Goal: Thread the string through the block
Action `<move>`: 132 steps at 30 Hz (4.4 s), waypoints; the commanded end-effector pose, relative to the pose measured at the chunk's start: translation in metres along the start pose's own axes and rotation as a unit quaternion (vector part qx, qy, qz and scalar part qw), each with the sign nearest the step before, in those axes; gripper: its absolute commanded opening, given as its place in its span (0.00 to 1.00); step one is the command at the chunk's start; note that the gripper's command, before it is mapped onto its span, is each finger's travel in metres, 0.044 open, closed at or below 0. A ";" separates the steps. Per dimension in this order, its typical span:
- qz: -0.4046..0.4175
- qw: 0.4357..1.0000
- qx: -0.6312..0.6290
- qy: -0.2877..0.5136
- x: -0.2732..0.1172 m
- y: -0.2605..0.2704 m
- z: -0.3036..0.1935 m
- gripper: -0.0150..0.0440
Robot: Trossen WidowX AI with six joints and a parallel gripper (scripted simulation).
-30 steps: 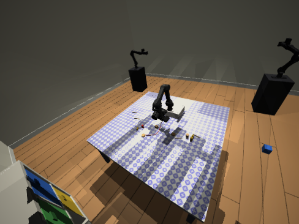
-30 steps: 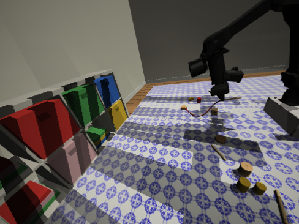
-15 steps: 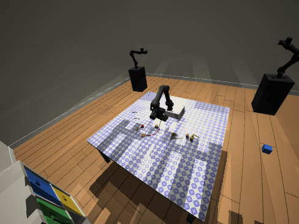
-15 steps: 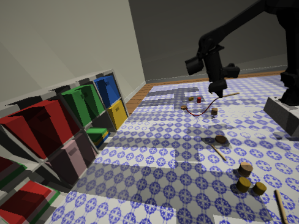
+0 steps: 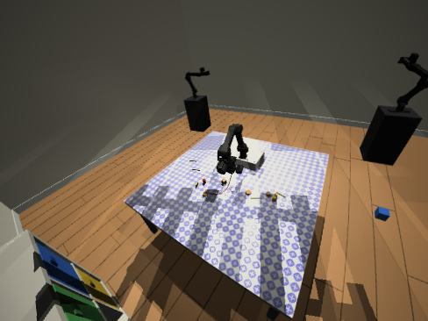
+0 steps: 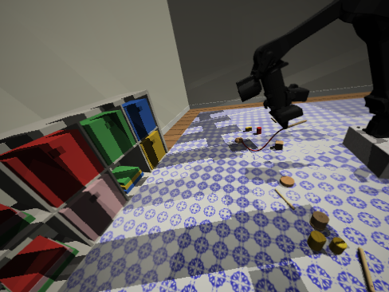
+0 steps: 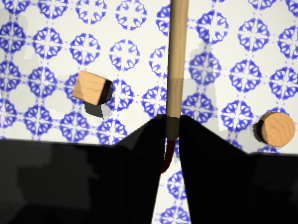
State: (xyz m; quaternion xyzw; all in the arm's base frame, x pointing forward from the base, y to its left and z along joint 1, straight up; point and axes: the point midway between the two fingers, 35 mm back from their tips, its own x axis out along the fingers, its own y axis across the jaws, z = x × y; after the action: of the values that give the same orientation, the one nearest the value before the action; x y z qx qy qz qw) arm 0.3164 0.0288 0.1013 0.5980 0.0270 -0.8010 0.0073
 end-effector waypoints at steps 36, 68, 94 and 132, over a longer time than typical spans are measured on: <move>0.014 0.815 0.579 0.016 -0.003 -0.003 -0.004 0.25; 0.007 0.392 0.919 0.035 -0.004 -0.006 -0.007 0.25; -0.013 -0.044 0.998 0.047 -0.004 -0.008 -0.009 0.25; -0.053 -0.640 0.765 0.040 -0.005 -0.012 -0.012 0.25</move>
State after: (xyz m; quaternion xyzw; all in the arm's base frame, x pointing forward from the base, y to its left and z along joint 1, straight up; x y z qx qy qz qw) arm 0.3288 0.0407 0.1026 0.3238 0.6249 -0.4842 0.5199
